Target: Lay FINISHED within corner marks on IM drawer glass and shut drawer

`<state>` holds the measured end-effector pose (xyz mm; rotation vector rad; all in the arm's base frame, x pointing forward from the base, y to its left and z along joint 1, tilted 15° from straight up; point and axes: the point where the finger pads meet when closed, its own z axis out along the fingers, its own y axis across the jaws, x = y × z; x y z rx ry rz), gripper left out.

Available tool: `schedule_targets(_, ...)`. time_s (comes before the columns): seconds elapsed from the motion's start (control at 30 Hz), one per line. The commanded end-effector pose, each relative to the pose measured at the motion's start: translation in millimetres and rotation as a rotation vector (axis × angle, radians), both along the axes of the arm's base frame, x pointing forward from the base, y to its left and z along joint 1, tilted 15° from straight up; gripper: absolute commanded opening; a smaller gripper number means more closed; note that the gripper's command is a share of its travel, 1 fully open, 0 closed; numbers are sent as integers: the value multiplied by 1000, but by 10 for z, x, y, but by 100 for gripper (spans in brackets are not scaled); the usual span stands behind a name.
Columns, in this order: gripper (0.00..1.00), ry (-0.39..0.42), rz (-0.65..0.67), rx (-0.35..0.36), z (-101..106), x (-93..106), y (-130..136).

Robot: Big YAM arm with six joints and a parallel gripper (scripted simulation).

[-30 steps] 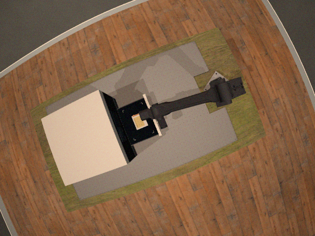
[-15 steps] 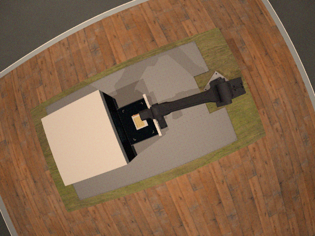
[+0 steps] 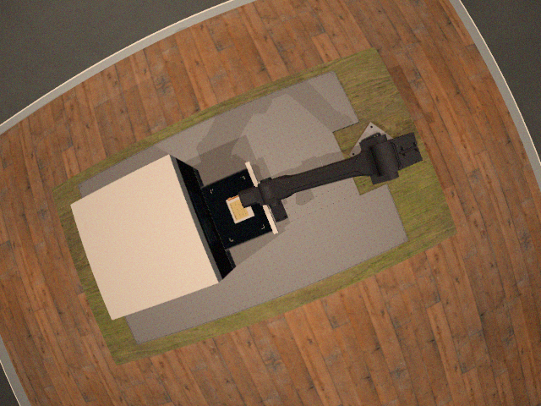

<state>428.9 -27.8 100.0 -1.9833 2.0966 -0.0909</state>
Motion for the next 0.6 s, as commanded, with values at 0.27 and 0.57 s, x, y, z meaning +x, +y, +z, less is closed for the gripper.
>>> schedule_targets(0.27, 7, -25, -2, -4, 87, 81, -10)
schedule_targets(0.57, 7, -25, -2, -4, 87, 81, -10)
